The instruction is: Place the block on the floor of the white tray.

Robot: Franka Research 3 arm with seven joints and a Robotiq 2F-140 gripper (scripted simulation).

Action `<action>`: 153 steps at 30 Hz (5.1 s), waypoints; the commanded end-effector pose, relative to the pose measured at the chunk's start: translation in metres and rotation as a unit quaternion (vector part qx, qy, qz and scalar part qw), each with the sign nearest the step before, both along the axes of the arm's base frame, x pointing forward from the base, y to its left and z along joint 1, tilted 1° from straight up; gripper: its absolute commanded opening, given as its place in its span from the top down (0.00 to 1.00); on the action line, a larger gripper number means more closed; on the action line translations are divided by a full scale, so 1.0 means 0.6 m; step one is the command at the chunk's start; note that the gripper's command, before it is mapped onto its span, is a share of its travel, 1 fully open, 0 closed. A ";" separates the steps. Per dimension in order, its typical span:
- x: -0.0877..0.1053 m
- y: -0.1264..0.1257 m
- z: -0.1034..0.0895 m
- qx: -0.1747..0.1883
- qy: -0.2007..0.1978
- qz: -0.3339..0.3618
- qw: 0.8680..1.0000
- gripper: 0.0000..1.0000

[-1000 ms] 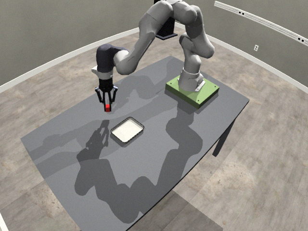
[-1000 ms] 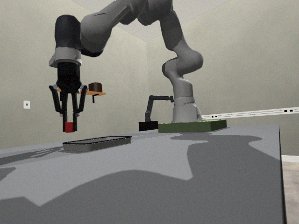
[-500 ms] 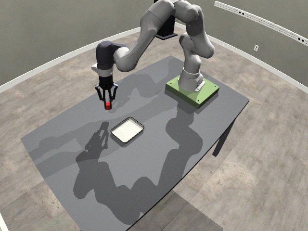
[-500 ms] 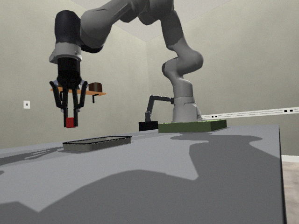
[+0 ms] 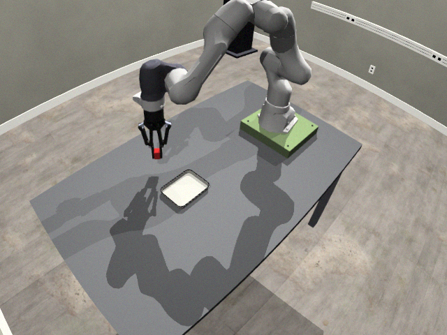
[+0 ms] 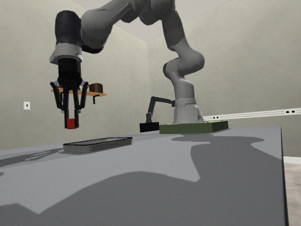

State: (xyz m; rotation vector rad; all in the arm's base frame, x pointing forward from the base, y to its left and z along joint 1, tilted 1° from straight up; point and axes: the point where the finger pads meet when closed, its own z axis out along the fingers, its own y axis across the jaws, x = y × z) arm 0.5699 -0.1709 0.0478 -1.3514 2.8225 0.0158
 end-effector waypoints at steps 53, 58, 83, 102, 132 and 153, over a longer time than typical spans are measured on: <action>-0.005 0.288 0.004 0.000 0.002 -0.001 1.000 0.90; -0.005 0.288 0.004 0.000 0.002 -0.001 1.000 0.90; -0.002 0.289 -0.066 0.000 0.002 -0.001 1.000 0.90; -0.001 0.289 -0.088 0.000 0.002 -0.001 1.000 0.90; 0.000 0.289 -0.087 0.000 0.002 -0.001 1.000 0.90; -0.001 0.289 -0.088 0.000 0.002 -0.001 1.000 0.90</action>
